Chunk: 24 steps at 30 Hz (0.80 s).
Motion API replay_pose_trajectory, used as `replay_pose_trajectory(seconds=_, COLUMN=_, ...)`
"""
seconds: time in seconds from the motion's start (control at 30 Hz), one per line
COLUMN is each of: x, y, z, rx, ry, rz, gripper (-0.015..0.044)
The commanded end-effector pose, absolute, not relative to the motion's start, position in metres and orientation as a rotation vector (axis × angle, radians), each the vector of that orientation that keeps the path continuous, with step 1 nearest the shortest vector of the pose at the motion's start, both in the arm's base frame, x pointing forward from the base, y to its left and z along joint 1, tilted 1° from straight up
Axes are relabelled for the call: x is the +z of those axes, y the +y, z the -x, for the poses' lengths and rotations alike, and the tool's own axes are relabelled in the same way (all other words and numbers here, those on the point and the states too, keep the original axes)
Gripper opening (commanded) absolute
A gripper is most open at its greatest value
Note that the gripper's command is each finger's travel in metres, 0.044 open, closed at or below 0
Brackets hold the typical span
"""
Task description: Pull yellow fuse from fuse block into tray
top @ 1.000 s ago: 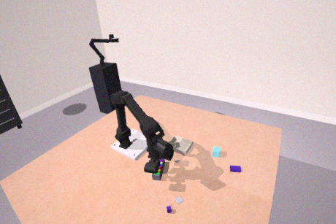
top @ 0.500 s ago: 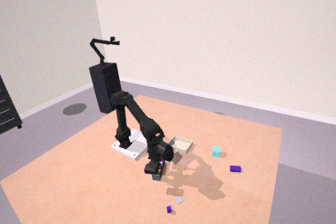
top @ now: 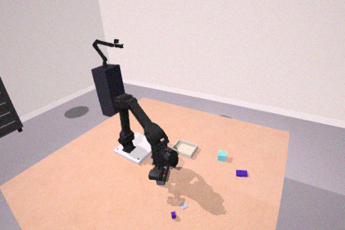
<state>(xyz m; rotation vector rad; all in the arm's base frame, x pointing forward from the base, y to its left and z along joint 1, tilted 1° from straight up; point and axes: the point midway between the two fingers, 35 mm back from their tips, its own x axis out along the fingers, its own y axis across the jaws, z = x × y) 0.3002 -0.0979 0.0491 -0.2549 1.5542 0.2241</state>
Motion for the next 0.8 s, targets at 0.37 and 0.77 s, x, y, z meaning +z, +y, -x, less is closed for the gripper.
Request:
replay_pose_trajectory(seconds=0.37, x=0.0493, y=-0.0979, z=-0.3004, rx=0.224, ry=1.554, rz=0.255, gripper=0.0)
replay_pose_trajectory(seconds=0.77, x=0.0544, y=-0.0979, z=-0.3006, rx=0.223, ry=1.554, rz=0.255, gripper=0.0)
